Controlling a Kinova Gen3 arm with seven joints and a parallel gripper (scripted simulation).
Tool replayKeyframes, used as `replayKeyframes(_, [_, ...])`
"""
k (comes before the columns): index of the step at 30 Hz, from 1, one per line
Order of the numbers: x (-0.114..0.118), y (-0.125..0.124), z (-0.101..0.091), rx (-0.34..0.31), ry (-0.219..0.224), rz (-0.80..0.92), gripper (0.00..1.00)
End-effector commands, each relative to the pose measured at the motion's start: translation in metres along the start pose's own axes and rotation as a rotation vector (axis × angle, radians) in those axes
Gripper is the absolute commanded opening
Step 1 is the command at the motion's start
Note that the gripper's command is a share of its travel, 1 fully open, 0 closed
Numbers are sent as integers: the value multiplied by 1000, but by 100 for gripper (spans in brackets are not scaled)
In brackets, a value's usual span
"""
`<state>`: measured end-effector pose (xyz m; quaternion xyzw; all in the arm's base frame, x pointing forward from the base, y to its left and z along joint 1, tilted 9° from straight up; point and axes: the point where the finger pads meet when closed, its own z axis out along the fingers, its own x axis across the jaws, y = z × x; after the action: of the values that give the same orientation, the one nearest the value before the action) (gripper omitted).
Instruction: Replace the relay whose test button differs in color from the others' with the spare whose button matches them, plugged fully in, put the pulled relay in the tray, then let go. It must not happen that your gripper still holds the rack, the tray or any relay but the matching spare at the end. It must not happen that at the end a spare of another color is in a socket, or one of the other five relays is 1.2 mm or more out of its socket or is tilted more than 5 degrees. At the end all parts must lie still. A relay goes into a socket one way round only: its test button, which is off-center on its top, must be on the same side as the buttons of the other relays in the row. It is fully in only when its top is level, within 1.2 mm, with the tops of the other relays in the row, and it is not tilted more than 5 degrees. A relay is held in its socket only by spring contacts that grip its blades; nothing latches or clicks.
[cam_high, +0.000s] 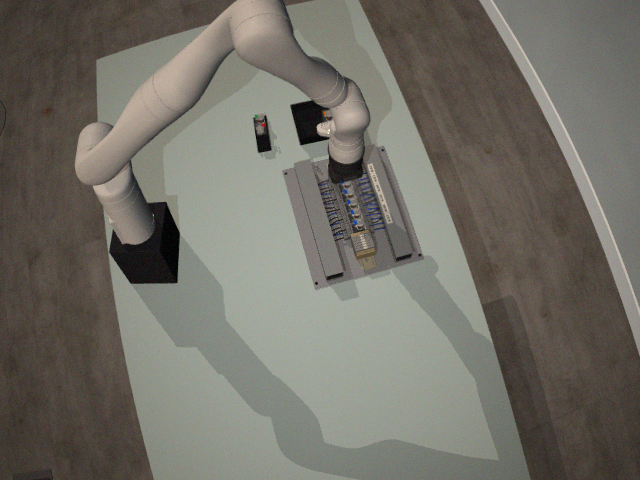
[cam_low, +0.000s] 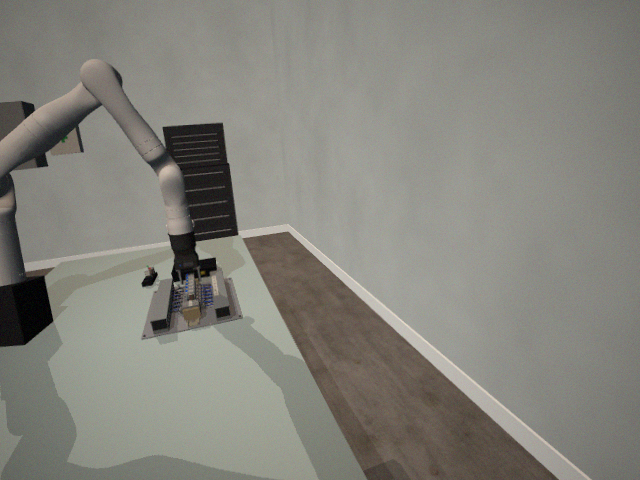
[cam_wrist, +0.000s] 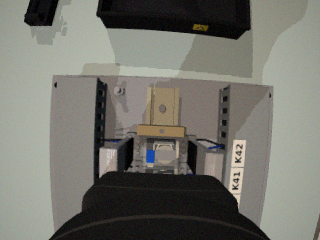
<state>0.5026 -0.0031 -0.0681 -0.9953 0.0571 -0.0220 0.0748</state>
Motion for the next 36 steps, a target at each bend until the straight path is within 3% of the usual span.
replayKeyframes(1, [1,0,-2,0,3,0,100])
replayKeyframes(36, [0,0,-9,0,3,0,100])
